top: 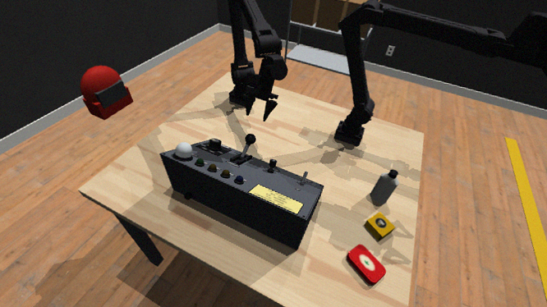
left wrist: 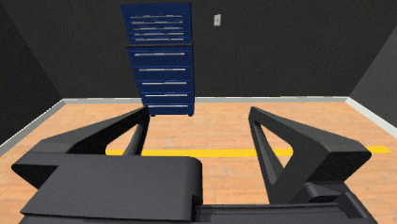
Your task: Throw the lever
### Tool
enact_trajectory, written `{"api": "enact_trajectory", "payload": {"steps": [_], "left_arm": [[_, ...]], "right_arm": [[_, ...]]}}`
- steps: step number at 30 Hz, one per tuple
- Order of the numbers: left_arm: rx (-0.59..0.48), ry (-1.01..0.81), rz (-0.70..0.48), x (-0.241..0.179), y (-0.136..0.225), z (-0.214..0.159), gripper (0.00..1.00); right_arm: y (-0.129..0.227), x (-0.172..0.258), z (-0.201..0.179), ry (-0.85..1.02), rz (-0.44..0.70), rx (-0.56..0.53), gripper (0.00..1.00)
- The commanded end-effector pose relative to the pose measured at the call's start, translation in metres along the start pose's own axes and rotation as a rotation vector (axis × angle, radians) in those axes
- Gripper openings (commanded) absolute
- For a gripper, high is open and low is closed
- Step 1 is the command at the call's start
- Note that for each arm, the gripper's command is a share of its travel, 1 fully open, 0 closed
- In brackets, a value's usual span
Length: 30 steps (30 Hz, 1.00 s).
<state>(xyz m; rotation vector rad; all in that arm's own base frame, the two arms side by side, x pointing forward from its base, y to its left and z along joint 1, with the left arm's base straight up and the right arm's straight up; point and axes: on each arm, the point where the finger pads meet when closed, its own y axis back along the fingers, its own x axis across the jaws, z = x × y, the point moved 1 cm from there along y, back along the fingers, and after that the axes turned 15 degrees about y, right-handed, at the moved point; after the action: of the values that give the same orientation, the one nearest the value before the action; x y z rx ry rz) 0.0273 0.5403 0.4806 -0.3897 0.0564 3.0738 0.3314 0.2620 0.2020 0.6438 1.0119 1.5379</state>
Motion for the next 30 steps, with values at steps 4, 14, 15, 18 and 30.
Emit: {"api": "enact_trajectory", "payload": {"steps": [4, 14, 15, 18, 30], "left_arm": [[-0.032, 0.009, 0.001, 0.001, 0.007, 0.021, 1.0], [-0.032, 0.009, 0.001, 0.001, 0.007, 0.021, 1.0], [-0.032, 0.009, 0.001, 0.001, 0.007, 0.021, 1.0], [-0.032, 0.009, 0.001, 0.001, 0.007, 0.021, 1.0], [-0.032, 0.009, 0.001, 0.001, 0.007, 0.021, 1.0]], "right_arm": [[-0.014, -0.001, 0.006, -0.003, -0.001, -0.01, 0.7], [-0.032, -0.001, 0.005, -0.003, 0.0, -0.01, 0.7], [-0.035, -0.001, 0.005, -0.003, 0.0, -0.01, 0.7], [-0.044, -0.001, 0.005, -0.002, 0.0, -0.01, 0.7], [-0.072, -0.001, 0.004, -0.002, -0.001, -0.01, 0.7]]}}
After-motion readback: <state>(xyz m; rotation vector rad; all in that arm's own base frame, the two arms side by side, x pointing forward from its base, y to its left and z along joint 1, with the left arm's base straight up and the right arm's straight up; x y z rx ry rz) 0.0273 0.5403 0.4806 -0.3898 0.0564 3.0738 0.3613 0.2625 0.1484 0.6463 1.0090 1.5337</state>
